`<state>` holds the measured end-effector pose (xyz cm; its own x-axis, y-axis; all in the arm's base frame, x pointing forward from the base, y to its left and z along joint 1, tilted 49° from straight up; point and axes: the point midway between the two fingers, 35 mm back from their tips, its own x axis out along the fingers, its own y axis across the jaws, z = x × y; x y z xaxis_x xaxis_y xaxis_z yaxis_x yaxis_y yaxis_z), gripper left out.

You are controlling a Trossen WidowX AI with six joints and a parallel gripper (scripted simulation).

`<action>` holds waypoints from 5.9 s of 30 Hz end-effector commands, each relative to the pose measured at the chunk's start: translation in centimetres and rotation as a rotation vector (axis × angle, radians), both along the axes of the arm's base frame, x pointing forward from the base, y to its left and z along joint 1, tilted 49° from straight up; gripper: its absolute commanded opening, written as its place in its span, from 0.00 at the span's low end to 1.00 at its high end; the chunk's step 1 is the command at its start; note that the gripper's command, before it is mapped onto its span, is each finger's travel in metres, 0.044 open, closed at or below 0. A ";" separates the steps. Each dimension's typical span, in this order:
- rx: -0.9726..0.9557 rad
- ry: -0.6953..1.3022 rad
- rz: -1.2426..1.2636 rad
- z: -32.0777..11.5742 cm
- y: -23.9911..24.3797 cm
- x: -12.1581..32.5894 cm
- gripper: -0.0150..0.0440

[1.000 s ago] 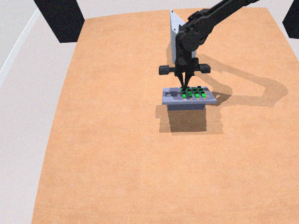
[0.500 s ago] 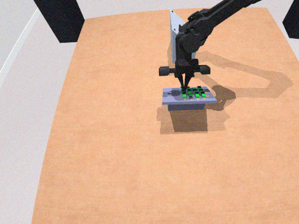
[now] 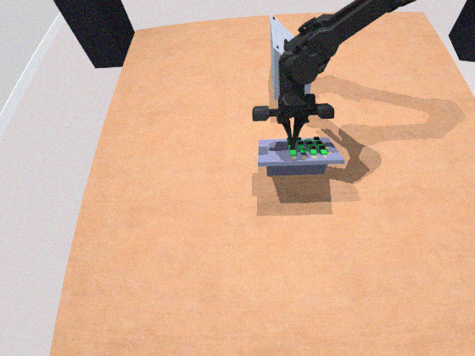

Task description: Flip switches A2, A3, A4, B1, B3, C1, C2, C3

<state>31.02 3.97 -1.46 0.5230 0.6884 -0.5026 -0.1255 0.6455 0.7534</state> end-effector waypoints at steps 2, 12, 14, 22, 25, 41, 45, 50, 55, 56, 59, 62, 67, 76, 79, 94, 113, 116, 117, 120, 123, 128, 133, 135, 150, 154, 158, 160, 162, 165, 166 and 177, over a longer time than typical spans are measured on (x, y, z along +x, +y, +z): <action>-0.001 0.001 -0.004 -0.1 0.0 0.1 0.25; -0.001 0.001 -0.004 -0.1 0.1 0.1 0.25; -0.001 0.001 -0.004 -0.1 0.1 0.1 0.25; -0.001 0.001 -0.004 -0.2 0.2 0.2 0.25; -0.001 0.001 -0.004 -0.2 0.2 0.2 0.25; -0.010 0.021 0.014 2.7 -4.0 -2.5 0.25; -0.007 0.020 0.016 3.1 -4.3 -2.9 0.25; -0.008 0.021 0.017 3.4 -3.9 -3.1 0.25; -0.011 0.026 0.018 5.6 -0.8 -5.0 0.25; -0.010 0.026 0.018 6.0 -0.2 -5.5 0.25; -0.005 0.024 0.016 6.8 1.4 -6.9 0.25; -0.003 0.023 0.016 7.0 1.7 -7.2 0.25; -0.007 0.017 0.008 5.9 2.9 -6.3 0.25; 0.002 0.005 -0.004 5.1 4.3 -5.5 0.25; 0.003 0.005 -0.004 4.7 4.8 -5.2 0.25; 0.003 0.005 -0.004 3.9 5.9 -4.4 0.25; 0.003 0.005 -0.004 3.9 5.9 -4.4 0.25; 0.003 0.005 -0.004 3.9 6.0 -4.3 0.25; 0.003 0.005 -0.004 3.9 6.0 -4.3 0.25; 0.003 0.005 -0.004 3.8 6.0 -4.3 0.25; 0.003 0.005 -0.004 3.8 6.0 -4.3 0.25; 0.003 0.005 -0.004 3.8 6.1 -4.3 0.25; 0.003 0.005 -0.004 3.8 6.1 -4.2 0.25; 0.003 0.005 -0.004 3.7 6.2 -4.2 0.25; 0.003 0.005 -0.004 3.6 6.3 -4.1 0.25; 0.003 0.005 -0.004 3.6 6.3 -4.1 0.25; -0.003 0.009 0.003 3.8 5.8 -4.3 0.25; -0.012 0.017 0.010 4.5 4.5 -4.9 0.25; -0.014 0.023 0.015 5.5 3.1 -5.8 0.25; -0.004 0.023 0.016 6.9 1.8 -7.1 0.25; -0.003 0.023 0.016 7.0 1.7 -7.2 0.25; -0.008 0.025 0.017 4.8 -0.1 -6.7 0.25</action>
